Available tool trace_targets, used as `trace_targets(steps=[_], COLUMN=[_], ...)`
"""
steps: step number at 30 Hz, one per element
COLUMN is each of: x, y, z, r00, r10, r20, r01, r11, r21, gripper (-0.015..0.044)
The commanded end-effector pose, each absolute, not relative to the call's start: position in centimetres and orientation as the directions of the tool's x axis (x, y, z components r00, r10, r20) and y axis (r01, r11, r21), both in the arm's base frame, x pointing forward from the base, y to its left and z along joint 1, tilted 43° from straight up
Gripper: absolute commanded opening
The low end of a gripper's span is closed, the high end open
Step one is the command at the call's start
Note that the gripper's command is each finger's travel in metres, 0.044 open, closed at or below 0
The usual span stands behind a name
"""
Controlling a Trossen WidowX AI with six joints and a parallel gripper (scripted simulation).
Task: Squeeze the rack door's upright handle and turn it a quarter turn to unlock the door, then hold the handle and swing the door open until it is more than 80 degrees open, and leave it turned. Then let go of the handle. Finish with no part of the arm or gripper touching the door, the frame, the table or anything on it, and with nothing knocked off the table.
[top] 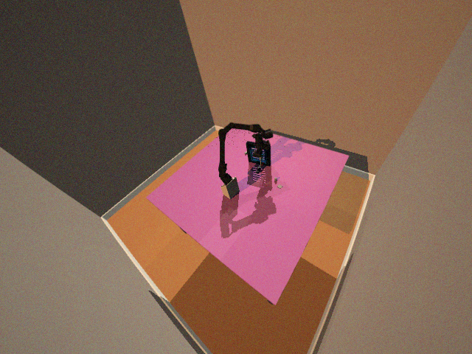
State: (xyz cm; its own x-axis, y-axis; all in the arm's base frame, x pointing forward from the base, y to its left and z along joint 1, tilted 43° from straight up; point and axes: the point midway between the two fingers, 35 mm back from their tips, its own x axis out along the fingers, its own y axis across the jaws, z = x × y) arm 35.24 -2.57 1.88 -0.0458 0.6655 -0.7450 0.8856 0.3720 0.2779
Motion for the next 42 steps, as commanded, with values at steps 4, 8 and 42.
trace_targets(steps=[4,8,42], x=[35.26,35.26,35.26], y=[-2.55,-2.55,-2.55], z=[1.87,1.87,1.87], r00=[-0.044,-0.044,-0.044], r10=[0.666,0.666,0.666], r20=[-0.744,-0.744,-0.744], r01=[0.989,0.999,0.956], r11=[0.136,0.045,0.243], r21=[0.063,-0.018,0.162], gripper=[0.0009,0.0009,0.028])
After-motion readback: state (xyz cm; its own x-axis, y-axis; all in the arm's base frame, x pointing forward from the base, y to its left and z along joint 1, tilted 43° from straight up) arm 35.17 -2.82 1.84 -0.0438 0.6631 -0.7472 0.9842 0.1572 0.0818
